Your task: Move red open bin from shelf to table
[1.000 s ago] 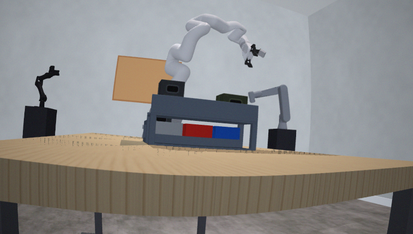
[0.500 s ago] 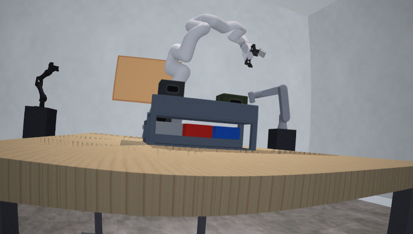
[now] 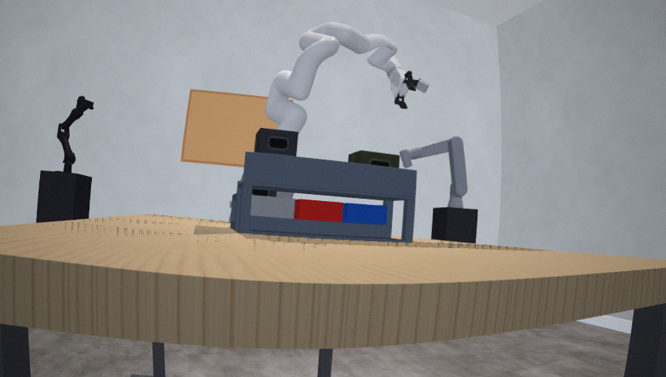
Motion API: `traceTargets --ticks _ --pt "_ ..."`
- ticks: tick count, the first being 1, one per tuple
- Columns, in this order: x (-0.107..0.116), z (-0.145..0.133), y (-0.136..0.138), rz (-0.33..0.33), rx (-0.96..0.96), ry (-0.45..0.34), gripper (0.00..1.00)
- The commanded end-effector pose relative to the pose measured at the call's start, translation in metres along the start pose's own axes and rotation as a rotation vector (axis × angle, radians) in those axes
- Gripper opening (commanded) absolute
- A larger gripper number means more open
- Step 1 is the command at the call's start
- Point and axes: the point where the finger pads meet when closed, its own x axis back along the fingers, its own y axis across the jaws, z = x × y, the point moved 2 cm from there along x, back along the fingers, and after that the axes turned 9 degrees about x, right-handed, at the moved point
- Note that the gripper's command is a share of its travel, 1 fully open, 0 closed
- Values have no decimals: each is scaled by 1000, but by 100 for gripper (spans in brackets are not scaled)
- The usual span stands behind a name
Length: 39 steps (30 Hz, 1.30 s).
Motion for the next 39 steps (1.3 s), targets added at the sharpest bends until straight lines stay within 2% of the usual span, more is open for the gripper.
traceTargets --ticks 1,7,12,24,29,39 --pt "1 0 1 1 -3 2 100" --pt "1 0 1 1 -3 2 100" --pt "0 -1 6 258 -4 44 100" --pt "0 -1 6 258 -4 44 100" --pt "-2 -2 11 514 -5 85 100" --pt "-2 -2 11 514 -5 85 100"
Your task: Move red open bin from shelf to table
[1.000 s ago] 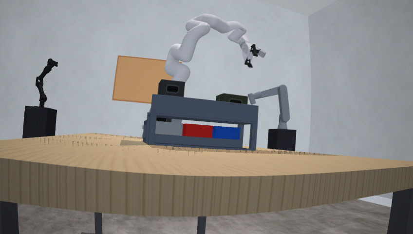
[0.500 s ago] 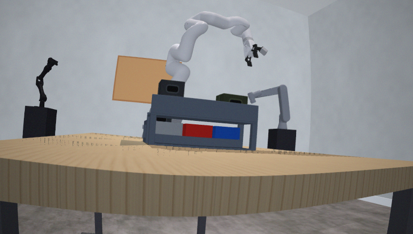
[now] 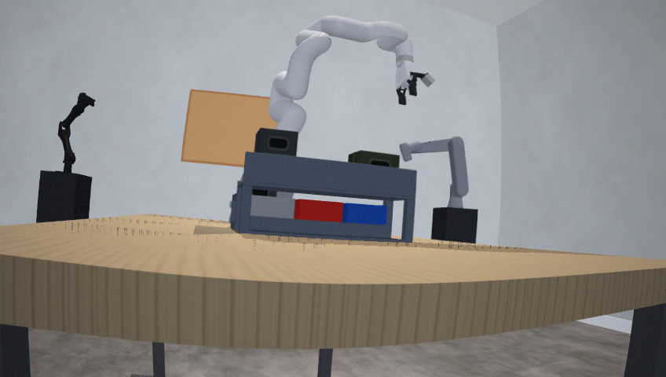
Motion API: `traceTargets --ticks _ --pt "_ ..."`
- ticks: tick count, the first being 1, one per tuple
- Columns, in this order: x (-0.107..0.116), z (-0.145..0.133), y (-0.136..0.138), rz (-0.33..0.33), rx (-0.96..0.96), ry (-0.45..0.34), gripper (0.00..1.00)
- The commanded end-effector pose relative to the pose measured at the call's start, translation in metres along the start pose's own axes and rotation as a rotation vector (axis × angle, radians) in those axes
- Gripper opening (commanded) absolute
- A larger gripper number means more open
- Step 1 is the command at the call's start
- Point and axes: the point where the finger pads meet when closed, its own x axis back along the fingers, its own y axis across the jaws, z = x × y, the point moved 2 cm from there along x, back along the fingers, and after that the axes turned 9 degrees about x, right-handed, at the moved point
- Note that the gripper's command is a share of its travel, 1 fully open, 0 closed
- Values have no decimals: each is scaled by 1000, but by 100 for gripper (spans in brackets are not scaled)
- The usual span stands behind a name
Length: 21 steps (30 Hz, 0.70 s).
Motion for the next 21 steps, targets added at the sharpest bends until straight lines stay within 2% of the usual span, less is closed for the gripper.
traceTargets --ticks 1,2,7,19,21 --pt "2 0 1 1 -3 6 100" --pt "2 0 1 1 -3 6 100" --pt "2 -1 5 178 -4 35 100" --pt "2 -1 5 178 -4 35 100" --pt "-9 -5 23 169 -74 -1 100"
